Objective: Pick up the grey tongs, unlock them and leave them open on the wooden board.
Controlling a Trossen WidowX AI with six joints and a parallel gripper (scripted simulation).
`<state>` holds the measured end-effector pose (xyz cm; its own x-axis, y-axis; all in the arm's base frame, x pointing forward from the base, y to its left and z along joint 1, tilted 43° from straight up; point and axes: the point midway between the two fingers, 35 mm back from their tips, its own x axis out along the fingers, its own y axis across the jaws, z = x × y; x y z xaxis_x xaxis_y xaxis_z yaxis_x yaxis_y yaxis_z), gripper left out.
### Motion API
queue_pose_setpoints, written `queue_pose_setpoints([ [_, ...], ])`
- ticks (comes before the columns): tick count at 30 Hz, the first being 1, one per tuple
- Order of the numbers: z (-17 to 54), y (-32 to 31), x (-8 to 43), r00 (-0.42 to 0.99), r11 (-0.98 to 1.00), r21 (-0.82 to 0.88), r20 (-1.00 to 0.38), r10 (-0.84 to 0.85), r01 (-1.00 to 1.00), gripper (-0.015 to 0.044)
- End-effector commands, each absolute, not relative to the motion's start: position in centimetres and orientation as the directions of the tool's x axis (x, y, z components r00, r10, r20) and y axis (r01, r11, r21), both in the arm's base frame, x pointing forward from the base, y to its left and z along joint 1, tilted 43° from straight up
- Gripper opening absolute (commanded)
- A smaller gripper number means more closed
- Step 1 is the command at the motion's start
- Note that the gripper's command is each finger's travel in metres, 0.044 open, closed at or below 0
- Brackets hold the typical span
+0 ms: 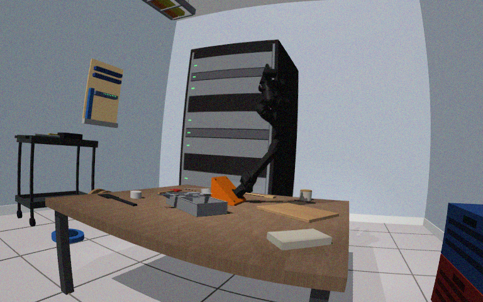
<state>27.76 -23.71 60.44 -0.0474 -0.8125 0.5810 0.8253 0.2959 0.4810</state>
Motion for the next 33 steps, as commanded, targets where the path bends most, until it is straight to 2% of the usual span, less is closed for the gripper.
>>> queue_pose_setpoints([
  [1, 58.1, -25.1, 32.9, 0.103, 0.338, 0.316, 0.579, -0.809, 0.886, 0.026],
  [10, 50.0, -28.0, 42.7, 0.424, 0.447, -0.053, 0.435, -0.795, 0.893, 0.026],
  [16, 41.7, -29.3, 48.9, 0.636, 0.578, -0.278, 0.211, -0.743, 0.767, 0.026],
  [20, 35.3, -29.8, 51.8, 0.732, 0.675, -0.371, 0.02, -0.681, 0.638, 0.026],
  [27, 23.4, -29.1, 54.4, 0.79, 0.845, -0.382, -0.345, -0.507, 0.376, 0.026],
  [33, 13.2, -27.0, 53.7, 0.719, 0.959, -0.231, -0.638, -0.276, 0.163, 0.026],
])
